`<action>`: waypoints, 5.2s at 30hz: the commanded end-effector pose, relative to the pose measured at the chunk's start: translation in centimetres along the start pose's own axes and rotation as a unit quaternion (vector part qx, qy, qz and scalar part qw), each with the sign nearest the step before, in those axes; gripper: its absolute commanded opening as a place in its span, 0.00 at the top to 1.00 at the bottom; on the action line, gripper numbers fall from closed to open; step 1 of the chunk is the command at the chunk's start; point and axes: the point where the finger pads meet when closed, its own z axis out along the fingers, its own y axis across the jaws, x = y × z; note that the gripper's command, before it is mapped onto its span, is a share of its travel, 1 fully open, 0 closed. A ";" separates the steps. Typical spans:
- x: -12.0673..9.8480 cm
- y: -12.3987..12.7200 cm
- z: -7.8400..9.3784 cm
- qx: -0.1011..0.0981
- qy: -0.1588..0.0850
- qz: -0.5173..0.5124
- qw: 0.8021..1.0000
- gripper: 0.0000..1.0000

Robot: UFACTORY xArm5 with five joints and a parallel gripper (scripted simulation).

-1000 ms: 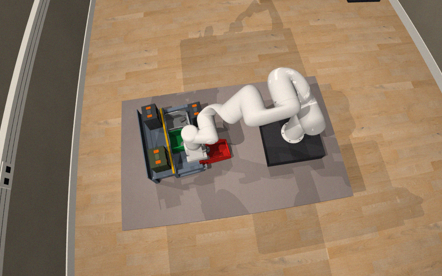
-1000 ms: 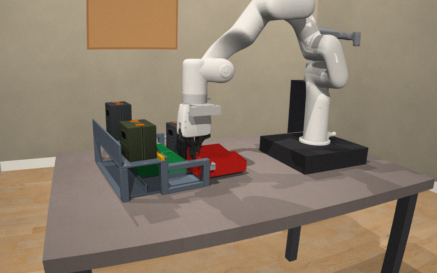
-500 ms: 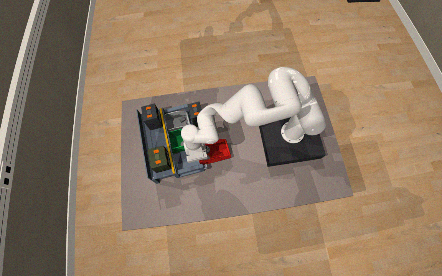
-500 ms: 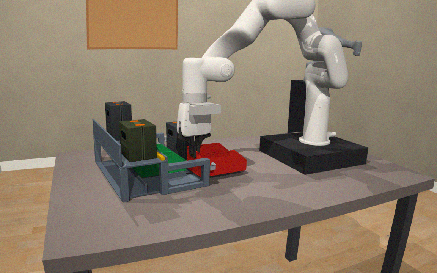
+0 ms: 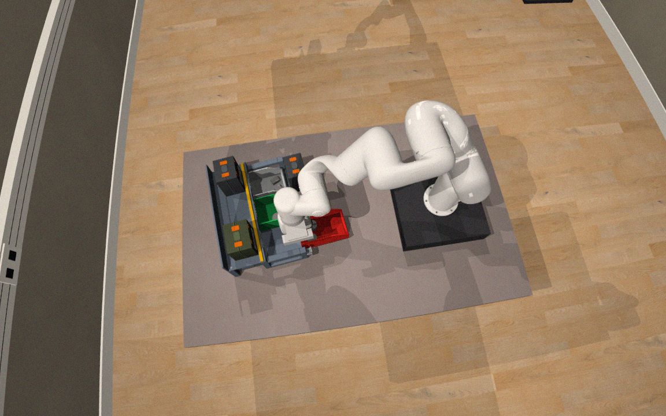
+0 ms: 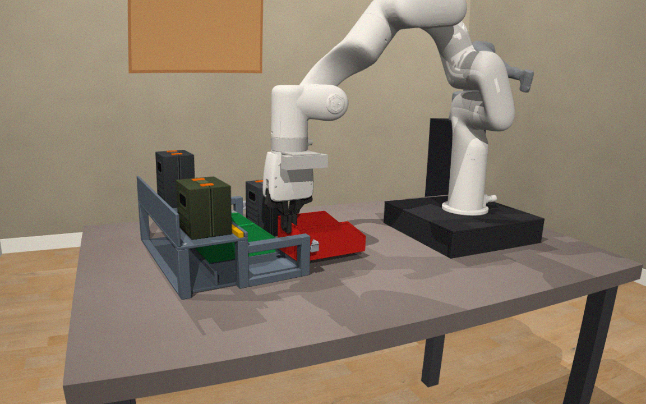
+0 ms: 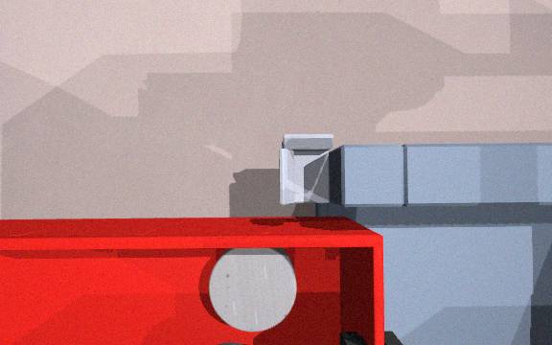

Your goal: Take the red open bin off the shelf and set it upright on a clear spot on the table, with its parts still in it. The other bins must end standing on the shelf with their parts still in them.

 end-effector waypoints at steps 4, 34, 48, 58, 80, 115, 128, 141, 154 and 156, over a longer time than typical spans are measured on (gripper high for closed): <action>0.0 -0.2 -0.2 -0.003 -0.006 0.000 1.000 1.00; 0.0 -1.9 -0.2 -0.003 -0.006 0.000 1.000 1.00; 0.0 -2.6 -0.2 -0.003 -0.006 0.000 1.000 1.00; 0.0 -3.2 -0.2 -0.003 -0.006 0.000 1.000 1.00; 0.0 -4.3 -0.1 -0.003 -0.006 0.000 1.000 1.00; 0.0 -4.3 1.5 -0.003 -0.006 0.000 1.000 1.00; 0.0 -4.3 1.7 -0.003 -0.006 0.000 1.000 1.00; 0.0 -4.3 1.7 -0.003 -0.006 0.000 1.000 1.00; 0.0 -4.3 1.7 -0.003 0.000 0.000 1.000 0.66; 0.0 -4.3 1.7 -0.003 0.000 0.000 1.000 0.66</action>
